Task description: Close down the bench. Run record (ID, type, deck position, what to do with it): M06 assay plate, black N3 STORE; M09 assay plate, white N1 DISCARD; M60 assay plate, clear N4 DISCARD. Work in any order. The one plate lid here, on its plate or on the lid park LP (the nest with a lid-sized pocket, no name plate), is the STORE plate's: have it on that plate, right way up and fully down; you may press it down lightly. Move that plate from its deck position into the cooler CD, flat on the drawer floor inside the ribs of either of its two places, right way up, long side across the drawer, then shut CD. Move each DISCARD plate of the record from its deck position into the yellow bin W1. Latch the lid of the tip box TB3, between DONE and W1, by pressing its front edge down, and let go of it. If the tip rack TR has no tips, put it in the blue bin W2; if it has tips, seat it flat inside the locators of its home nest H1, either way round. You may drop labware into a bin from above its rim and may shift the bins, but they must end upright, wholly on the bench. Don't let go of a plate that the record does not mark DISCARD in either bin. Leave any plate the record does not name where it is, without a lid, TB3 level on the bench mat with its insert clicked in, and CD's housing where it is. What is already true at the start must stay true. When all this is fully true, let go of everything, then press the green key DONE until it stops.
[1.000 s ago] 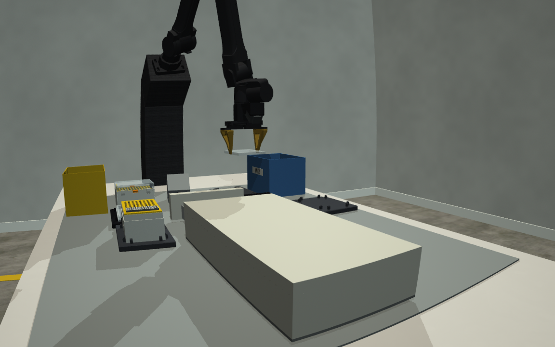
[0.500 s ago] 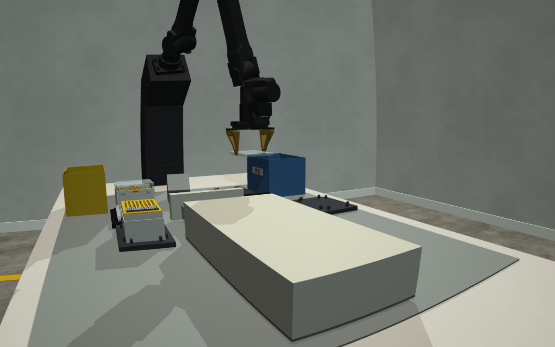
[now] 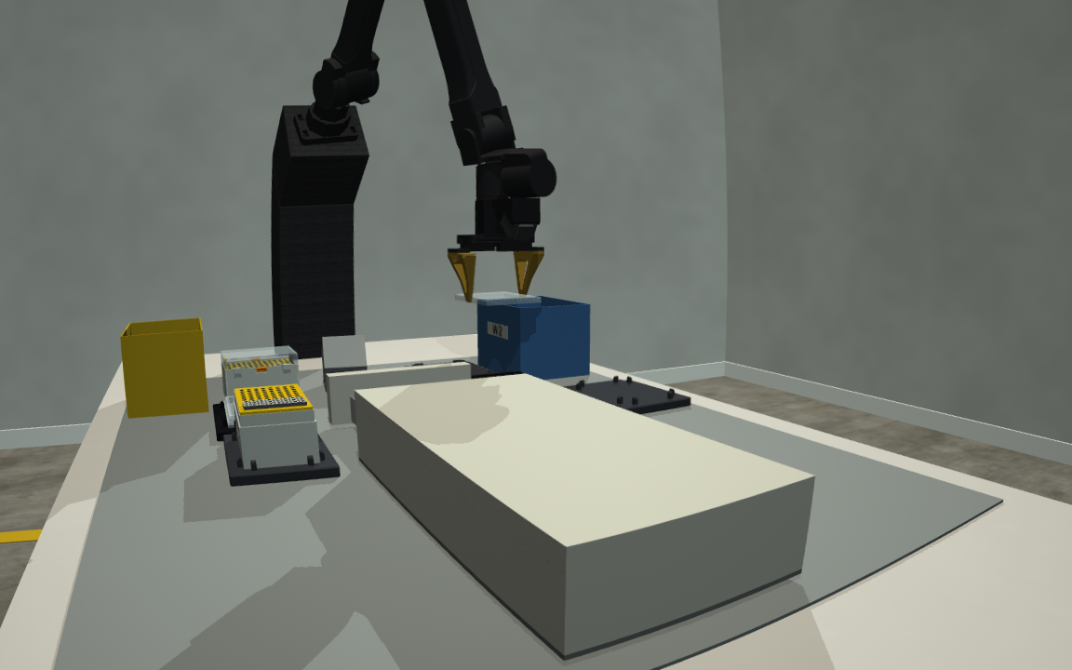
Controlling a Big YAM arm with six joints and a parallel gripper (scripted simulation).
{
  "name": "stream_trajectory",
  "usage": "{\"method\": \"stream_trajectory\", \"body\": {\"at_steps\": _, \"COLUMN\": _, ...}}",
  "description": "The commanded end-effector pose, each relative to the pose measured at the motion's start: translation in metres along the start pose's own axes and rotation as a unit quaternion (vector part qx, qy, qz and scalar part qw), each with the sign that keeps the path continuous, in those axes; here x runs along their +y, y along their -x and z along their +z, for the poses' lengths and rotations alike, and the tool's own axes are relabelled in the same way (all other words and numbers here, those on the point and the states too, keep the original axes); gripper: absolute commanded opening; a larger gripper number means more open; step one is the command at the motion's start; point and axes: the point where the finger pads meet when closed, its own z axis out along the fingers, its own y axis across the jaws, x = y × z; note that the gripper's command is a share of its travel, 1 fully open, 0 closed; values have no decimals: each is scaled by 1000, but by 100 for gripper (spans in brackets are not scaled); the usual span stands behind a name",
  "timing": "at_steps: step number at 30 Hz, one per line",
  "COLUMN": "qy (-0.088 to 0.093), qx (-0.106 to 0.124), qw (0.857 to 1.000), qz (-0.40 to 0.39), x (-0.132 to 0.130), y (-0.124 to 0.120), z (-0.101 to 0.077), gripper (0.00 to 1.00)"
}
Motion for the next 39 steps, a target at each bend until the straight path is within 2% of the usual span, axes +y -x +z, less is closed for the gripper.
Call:
{"method": "stream_trajectory", "body": {"at_steps": 1, "qy": -1, "qx": -4, "qw": 1000, "qz": -3, "x": -3, "y": 14, "z": -4, "gripper": 0}}
{"method": "stream_trajectory", "body": {"at_steps": 10, "qy": -4, "qx": 4, "qw": 1000, "qz": -6, "x": 0, "y": 28, "z": 3, "gripper": 0}}
{"method": "stream_trajectory", "body": {"at_steps": 17, "qy": -4, "qx": 3, "qw": 1000, "qz": -5, "x": 4, "y": 50, "z": 3, "gripper": 0}}
{"method": "stream_trajectory", "body": {"at_steps": 25, "qy": 0, "qx": 5, "qw": 1000, "qz": -10, "x": 7, "y": 42, "z": -4, "gripper": 0}}
{"method": "stream_trajectory", "body": {"at_steps": 27, "qy": 3, "qx": -6, "qw": 1000, "qz": -1, "x": 10, "y": 52, "z": -5, "gripper": 0}}
{"method": "stream_trajectory", "body": {"at_steps": 36, "qy": 3, "qx": -6, "qw": 1000, "qz": -1, "x": 10, "y": 51, "z": -5, "gripper": 0}}
{"method": "stream_trajectory", "body": {"at_steps": 37, "qy": 1, "qx": 1, "qw": 1000, "qz": -9, "x": 9, "y": 44, "z": 3, "gripper": 0}}
{"method": "stream_trajectory", "body": {"at_steps": 39, "qy": 1, "qx": -7, "qw": 1000, "qz": -4, "x": 8, "y": 53, "z": 7, "gripper": 0}}
